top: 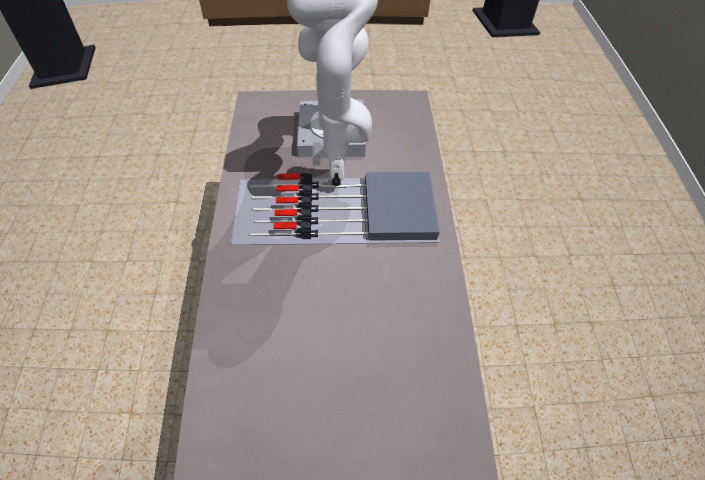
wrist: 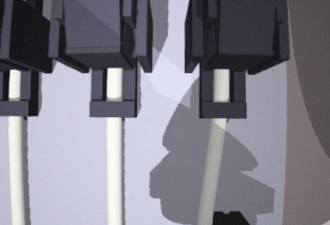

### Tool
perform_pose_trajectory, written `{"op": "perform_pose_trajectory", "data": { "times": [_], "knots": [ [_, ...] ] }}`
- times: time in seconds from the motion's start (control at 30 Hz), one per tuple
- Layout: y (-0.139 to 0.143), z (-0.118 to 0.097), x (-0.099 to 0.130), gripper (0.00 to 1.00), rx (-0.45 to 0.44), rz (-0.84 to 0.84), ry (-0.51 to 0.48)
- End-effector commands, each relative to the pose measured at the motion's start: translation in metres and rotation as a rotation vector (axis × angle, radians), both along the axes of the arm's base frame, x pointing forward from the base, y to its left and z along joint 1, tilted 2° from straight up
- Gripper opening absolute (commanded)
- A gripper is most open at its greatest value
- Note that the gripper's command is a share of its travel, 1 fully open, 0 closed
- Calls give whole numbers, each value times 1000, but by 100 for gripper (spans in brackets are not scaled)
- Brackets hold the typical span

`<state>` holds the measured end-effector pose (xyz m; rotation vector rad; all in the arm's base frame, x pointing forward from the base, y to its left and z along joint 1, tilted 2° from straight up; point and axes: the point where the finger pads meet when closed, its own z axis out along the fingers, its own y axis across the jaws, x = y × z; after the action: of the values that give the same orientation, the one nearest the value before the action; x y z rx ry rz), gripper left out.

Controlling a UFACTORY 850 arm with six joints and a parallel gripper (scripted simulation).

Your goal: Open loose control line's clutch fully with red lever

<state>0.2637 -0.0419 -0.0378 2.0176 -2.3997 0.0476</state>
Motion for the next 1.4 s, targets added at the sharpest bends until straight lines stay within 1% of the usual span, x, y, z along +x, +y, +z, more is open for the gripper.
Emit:
{"op": "perform_pose_trajectory", "data": {
  "times": [0.0, 0.4, 0.83, 0.97, 1.13, 1.2, 1.37],
  "knots": [
    [1, 0, -5, 0, 0, 0, 0],
    [2, 0, -13, 0, 0, 0, 0],
    [3, 2, -14, 0, 0, 0, 0],
    [3, 11, -14, 0, 0, 0, 0],
    [3, 34, -14, 0, 0, 0, 0],
    [3, 34, -14, 0, 0, 0, 0],
    [4, 61, -15, 0, 0, 0, 0]
  ]
}}
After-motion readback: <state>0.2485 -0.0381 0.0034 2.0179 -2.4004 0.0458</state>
